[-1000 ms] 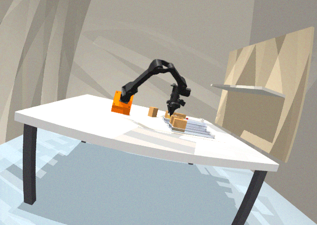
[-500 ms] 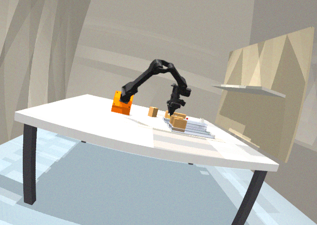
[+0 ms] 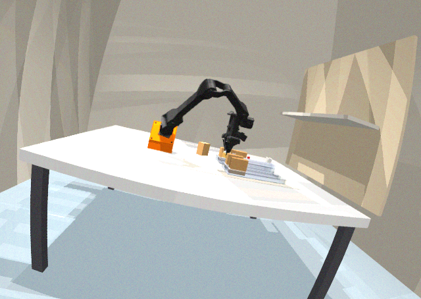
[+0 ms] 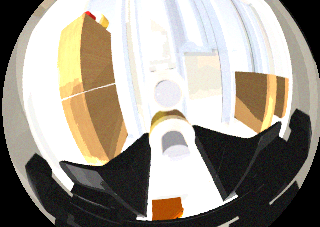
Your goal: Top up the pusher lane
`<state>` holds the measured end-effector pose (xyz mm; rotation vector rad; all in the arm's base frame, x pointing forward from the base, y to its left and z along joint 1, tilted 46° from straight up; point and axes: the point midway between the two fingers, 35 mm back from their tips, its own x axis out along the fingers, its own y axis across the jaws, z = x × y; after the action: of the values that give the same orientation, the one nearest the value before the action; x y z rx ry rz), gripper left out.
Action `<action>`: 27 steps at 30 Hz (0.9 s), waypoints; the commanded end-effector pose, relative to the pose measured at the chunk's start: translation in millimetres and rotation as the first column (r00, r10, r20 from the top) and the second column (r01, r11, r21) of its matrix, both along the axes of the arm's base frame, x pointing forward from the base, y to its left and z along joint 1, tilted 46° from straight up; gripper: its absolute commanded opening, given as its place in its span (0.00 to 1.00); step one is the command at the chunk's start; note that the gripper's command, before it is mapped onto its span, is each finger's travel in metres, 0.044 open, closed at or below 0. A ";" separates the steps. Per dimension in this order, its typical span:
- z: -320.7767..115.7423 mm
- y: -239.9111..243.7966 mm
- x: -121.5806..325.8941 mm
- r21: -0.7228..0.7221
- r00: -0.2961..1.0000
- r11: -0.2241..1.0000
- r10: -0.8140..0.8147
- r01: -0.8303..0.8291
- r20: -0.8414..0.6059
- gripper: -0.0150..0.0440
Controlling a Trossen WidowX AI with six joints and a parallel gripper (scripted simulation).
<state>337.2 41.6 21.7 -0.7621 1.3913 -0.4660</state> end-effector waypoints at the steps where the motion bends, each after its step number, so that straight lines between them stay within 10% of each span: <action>1: -0.1 -0.7 4.0 -0.001 1.000 1.000 0.003 -0.003 0.014 0.25; 27: -5.9 -7.6 4.8 -0.002 1.000 1.000 0.003 -0.003 0.014 0.25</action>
<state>339.1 35.4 15.7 -0.7581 1.3884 -0.4646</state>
